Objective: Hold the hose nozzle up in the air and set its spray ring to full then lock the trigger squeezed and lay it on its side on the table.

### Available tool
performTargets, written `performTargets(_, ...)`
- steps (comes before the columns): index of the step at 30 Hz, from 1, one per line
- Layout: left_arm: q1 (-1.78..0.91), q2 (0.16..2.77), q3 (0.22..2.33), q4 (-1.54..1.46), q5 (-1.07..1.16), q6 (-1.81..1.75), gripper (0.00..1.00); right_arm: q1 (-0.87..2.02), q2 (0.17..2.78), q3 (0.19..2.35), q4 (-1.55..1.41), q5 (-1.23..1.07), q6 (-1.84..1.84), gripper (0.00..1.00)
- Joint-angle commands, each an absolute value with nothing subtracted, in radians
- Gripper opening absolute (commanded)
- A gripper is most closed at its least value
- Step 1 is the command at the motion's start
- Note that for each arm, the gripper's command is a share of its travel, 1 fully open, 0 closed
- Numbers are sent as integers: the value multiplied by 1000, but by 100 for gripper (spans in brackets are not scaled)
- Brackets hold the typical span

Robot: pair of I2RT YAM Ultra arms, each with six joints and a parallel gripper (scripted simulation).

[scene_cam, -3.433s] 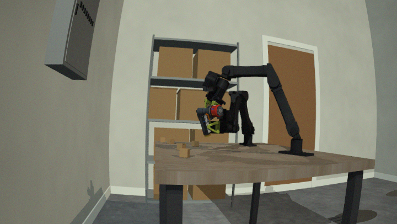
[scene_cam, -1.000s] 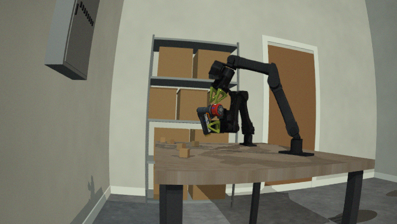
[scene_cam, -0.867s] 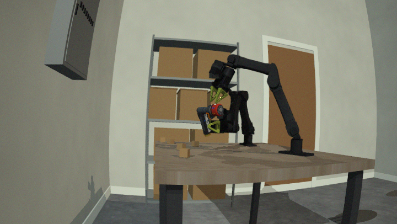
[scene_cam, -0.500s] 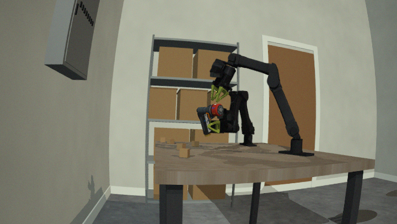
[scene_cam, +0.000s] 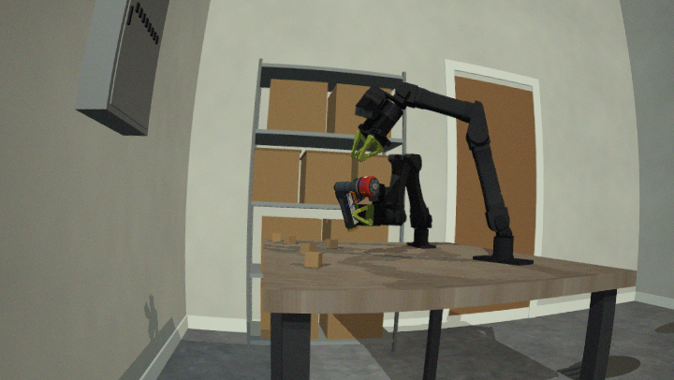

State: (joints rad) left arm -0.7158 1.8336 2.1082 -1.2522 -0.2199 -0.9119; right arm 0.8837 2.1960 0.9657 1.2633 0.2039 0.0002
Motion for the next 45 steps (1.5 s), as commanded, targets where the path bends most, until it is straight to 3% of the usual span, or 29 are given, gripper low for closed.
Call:
performTargets(1,-687,1767,2048,-1119,-195,-816,37,892,2139,1005,1358,201,9,35)
performTargets(45,-21,1034,1070,19,9,44,37,892,2139,1005,1358,201,9,35)
